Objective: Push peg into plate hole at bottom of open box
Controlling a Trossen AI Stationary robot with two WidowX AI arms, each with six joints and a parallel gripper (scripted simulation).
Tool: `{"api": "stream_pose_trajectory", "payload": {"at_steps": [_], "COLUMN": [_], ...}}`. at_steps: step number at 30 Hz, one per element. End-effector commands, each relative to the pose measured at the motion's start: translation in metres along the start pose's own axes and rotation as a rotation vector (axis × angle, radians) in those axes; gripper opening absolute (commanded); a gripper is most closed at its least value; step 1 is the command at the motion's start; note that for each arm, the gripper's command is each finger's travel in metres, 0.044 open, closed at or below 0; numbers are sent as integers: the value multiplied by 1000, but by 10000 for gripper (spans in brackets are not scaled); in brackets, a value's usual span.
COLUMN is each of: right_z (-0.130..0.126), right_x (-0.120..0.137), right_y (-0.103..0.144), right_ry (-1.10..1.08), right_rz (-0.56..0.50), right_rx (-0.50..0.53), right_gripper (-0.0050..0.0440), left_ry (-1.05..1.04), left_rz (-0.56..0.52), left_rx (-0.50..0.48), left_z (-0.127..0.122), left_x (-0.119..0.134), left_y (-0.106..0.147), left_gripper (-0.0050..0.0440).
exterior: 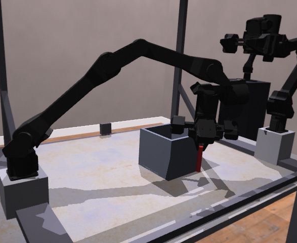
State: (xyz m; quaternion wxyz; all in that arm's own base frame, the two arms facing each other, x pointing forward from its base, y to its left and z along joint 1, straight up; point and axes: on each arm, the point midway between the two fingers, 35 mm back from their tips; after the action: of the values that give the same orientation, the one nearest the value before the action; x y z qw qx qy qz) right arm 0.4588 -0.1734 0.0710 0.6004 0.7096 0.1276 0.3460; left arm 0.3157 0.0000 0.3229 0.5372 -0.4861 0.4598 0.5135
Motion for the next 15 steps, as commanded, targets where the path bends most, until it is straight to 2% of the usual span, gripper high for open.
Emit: {"api": "stream_pose_trajectory", "payload": {"at_steps": [1,9,10,15], "right_z": [2,-1,-1,0], "right_x": [10,2,-1,-6], "right_y": [13,6,-3,-18], "right_ry": [19,13,6,-2], "right_rz": [19,17,8,1], "right_rx": [-31,-35,-17,-3], "right_gripper": [-50,-50,-50,-50], "left_ry": [-2,-2,-2,-2], "left_rz": [-5,-5,-5,-5], "left_rx": [5,5,5,5], "left_z": [-1,-1,-1,-1], "left_x": [-1,-1,-1,-1], "left_y": [2,2,2,2], "left_gripper": [440,440,440,440]}}
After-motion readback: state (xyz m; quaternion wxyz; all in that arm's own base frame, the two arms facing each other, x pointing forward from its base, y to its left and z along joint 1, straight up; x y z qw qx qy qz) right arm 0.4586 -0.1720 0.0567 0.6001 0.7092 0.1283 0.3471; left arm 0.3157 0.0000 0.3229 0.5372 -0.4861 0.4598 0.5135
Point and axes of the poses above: on each arm, the point midway between the two fingers, 35 mm back from their tips, its own y axis back along the fingers, its own z axis across the jaws, x = y × z, and after that the axes turned 6 degrees about -y, right-handed
